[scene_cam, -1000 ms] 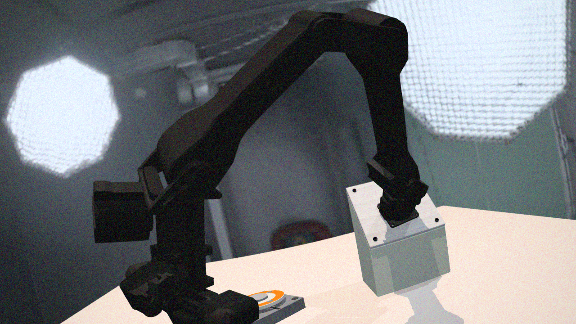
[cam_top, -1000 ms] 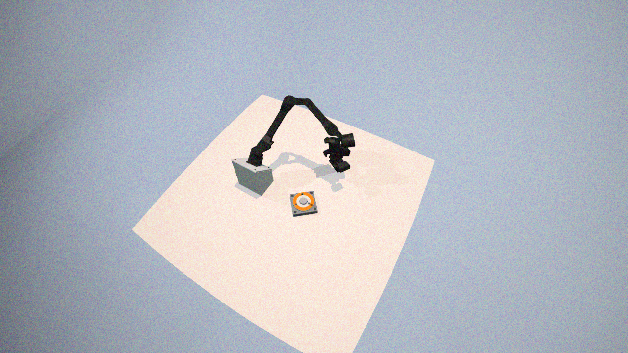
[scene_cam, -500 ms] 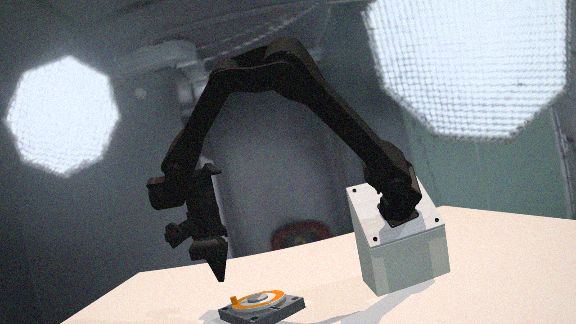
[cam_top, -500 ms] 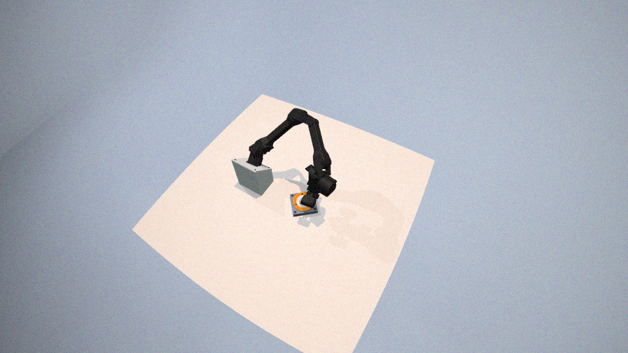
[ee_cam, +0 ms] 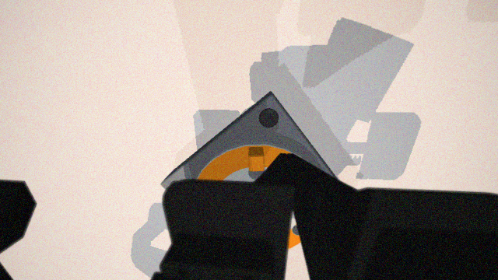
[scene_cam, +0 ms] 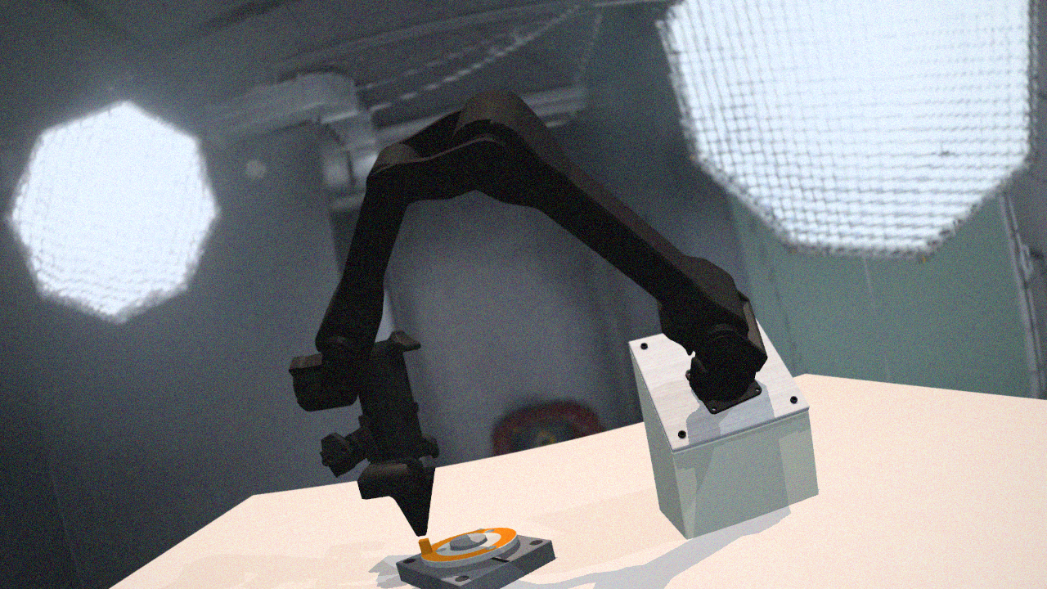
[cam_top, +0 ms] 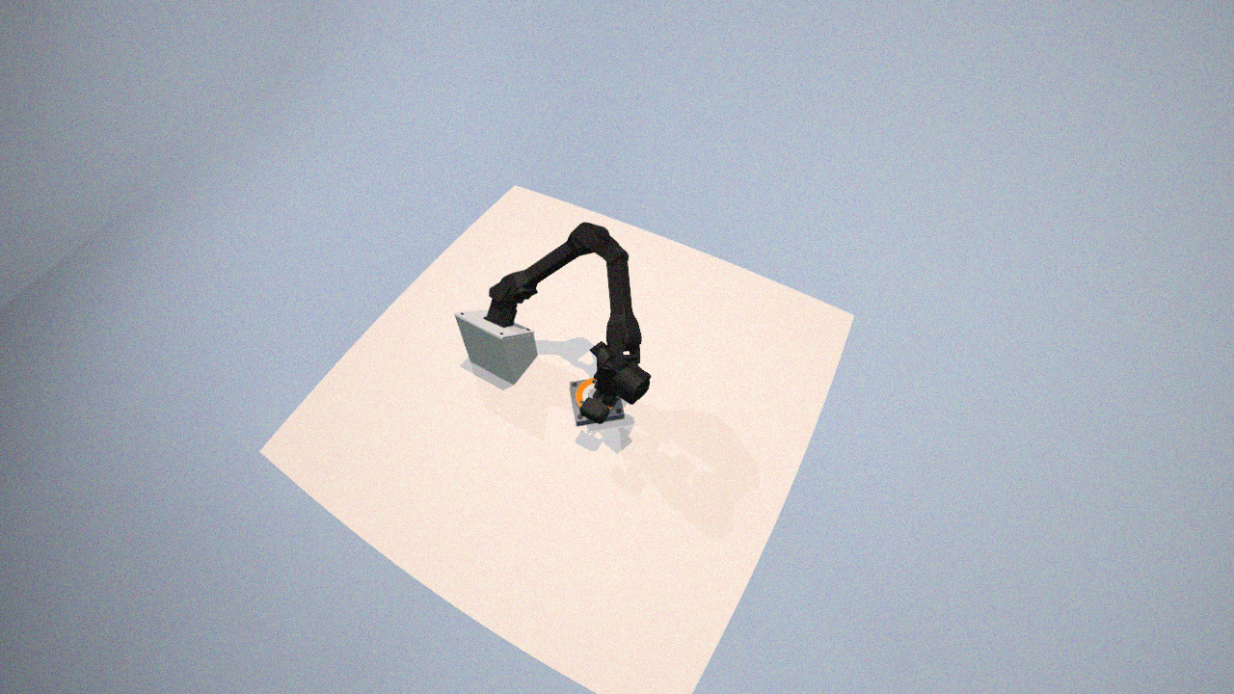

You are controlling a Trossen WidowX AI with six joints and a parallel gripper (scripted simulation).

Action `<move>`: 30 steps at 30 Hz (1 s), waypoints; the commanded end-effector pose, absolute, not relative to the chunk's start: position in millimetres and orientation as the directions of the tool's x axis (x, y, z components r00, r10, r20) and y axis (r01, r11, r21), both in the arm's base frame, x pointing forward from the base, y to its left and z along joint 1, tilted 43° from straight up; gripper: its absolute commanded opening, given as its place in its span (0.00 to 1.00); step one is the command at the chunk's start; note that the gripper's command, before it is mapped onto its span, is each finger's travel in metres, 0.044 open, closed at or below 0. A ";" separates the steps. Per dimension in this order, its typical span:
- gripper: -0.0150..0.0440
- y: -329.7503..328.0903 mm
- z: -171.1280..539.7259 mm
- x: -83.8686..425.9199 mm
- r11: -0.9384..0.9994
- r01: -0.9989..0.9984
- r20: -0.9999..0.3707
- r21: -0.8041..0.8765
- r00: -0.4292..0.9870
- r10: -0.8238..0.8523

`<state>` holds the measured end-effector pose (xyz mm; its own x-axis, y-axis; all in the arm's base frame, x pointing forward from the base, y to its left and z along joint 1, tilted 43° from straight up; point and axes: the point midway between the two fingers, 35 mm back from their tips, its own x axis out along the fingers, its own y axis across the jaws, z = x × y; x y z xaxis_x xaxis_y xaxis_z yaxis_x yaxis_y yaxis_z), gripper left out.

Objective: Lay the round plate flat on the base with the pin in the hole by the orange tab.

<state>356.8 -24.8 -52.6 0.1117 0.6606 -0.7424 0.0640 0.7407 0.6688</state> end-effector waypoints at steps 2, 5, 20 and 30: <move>0.25 -18.9 -58.5 356.1 0.736 0.070 -0.738 0.673 0.111 0.665; 0.25 -16.6 -56.1 357.7 0.736 0.070 -0.738 0.674 0.111 0.665; 0.25 -2.6 -45.3 359.8 0.735 0.070 -0.737 0.674 0.111 0.666; 0.25 2.9 -40.2 359.6 0.735 0.070 -0.737 0.675 0.111 0.667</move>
